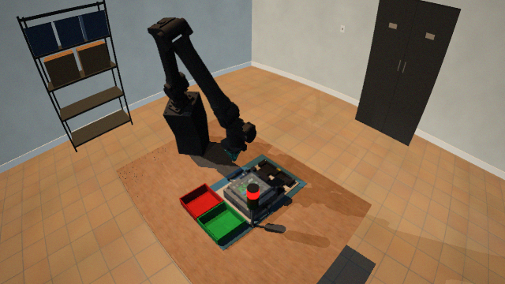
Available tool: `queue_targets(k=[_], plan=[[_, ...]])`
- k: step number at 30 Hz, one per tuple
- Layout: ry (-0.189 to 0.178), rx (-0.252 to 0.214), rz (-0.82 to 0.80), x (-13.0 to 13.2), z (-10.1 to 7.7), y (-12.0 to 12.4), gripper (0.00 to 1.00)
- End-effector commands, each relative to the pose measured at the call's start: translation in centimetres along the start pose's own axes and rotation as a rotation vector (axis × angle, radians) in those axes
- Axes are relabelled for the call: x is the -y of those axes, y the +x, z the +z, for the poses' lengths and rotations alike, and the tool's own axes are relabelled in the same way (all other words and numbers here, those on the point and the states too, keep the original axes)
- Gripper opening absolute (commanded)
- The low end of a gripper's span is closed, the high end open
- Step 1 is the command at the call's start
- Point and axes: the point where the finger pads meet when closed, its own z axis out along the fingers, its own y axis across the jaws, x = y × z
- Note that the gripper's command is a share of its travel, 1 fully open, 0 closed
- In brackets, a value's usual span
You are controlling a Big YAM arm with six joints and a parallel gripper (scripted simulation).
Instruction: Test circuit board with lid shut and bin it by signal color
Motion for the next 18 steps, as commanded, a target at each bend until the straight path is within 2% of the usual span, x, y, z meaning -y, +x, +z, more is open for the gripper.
queue_targets(k=[1,5,6,10,18], plan=[[0.021,0.007,-0.004,0.4,-1.4,-0.7,0.00],[0.023,0.007,-0.003,0.6,-1.6,-0.7,0.00],[0.002,0.004,-0.011,0.1,-0.9,-0.9,0.00],[0.023,0.008,-0.006,0.7,-1.5,-0.8,0.00],[0.013,0.006,-0.007,1.1,-1.0,-1.7,0.00]])
